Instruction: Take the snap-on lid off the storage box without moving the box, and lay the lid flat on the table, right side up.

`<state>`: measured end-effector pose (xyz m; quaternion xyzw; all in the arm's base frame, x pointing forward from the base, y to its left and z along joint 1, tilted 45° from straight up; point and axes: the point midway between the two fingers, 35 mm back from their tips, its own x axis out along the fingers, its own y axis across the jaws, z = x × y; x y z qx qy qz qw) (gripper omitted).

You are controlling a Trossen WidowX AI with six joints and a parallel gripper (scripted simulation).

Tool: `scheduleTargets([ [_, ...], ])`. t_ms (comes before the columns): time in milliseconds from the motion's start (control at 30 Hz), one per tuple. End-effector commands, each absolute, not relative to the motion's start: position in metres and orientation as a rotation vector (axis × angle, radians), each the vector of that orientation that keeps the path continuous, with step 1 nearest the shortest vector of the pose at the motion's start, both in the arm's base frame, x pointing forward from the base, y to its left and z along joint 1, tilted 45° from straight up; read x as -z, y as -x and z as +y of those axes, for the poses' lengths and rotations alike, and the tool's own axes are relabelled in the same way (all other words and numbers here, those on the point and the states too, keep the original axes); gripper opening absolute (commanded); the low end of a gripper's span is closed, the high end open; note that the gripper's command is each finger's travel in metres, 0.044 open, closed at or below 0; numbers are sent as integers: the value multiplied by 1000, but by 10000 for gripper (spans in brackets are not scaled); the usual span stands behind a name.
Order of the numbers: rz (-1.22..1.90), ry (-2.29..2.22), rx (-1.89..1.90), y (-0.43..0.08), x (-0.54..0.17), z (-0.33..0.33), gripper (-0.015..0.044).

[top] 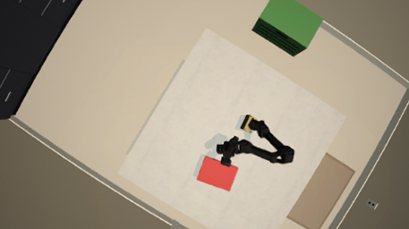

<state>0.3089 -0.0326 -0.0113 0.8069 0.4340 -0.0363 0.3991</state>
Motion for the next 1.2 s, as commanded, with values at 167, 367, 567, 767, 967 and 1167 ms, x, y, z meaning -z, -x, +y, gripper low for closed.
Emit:
scheduleTargets([
  [167, 1111, -2050, 110, -315, 21, -20, 235],
  [367, 1110, -2052, 109, -321, 25, -14, 235],
  [567, 1107, -2055, 105, -327, 28, -6, 235],
  [767, 1104, -2062, 98, -333, 30, 2, 235],
  [967, 1101, -2066, 92, -335, 31, 6, 235],
  [1167, 1101, -2066, 92, -335, 31, 6, 195],
])
